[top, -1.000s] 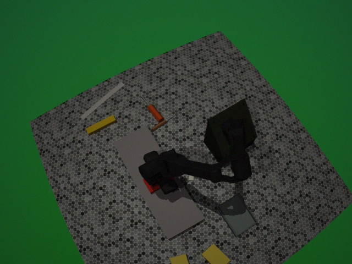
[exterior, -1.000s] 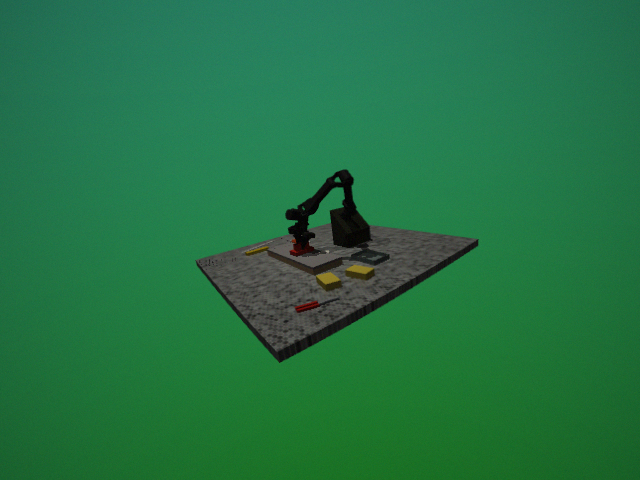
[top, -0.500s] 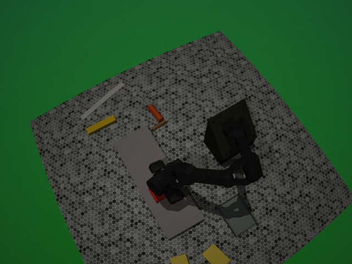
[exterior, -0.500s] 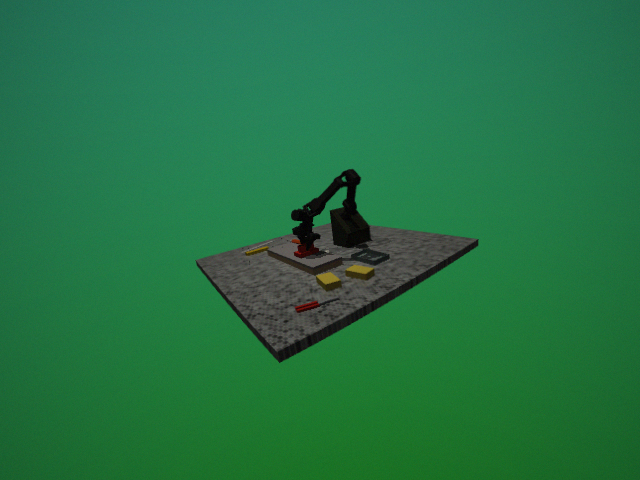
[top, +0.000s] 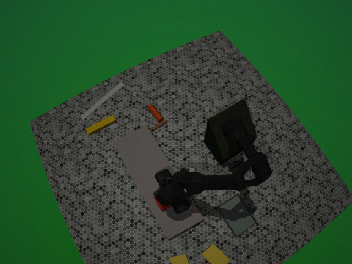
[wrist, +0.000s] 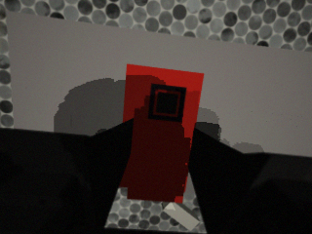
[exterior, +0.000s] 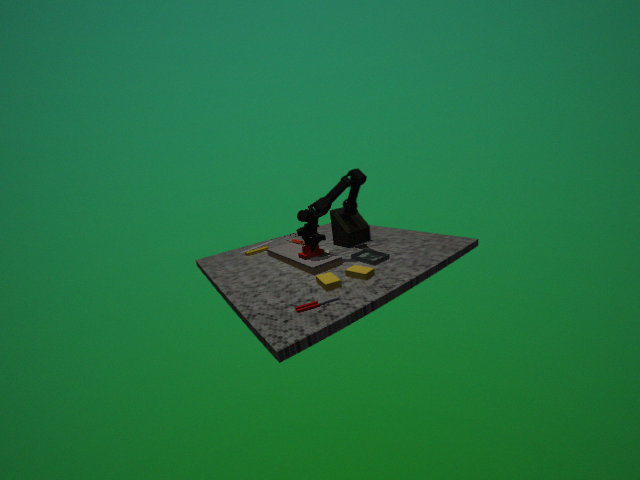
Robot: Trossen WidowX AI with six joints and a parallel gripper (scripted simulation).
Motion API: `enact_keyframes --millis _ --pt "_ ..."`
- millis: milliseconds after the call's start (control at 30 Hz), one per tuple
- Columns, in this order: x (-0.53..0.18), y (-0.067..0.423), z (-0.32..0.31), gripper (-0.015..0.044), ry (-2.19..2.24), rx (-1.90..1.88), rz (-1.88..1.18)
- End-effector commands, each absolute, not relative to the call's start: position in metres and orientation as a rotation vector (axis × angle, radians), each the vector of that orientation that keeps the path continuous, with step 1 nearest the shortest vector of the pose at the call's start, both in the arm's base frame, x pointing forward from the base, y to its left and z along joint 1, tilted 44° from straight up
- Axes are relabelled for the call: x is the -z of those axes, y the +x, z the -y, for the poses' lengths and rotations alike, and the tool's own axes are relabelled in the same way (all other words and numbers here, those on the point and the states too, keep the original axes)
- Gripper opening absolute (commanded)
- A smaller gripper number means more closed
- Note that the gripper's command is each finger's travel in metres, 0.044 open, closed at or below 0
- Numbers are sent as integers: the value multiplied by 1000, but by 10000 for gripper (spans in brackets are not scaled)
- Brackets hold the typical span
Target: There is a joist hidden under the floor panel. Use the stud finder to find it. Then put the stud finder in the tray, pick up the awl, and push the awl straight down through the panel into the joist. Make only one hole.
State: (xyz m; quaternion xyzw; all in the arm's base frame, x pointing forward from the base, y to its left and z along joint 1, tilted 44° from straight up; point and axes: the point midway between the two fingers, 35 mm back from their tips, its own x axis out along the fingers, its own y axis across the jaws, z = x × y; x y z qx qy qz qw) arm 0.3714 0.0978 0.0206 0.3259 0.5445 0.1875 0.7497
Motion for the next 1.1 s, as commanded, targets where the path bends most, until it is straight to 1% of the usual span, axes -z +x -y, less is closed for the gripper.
enact_keyframes --millis 0,800,1067 --pt "-32 373 -111 0 709 -418 -1188" --pt "-87 378 -166 0 712 -421 -1186" --pt "-84 378 -163 0 711 -420 -1185"
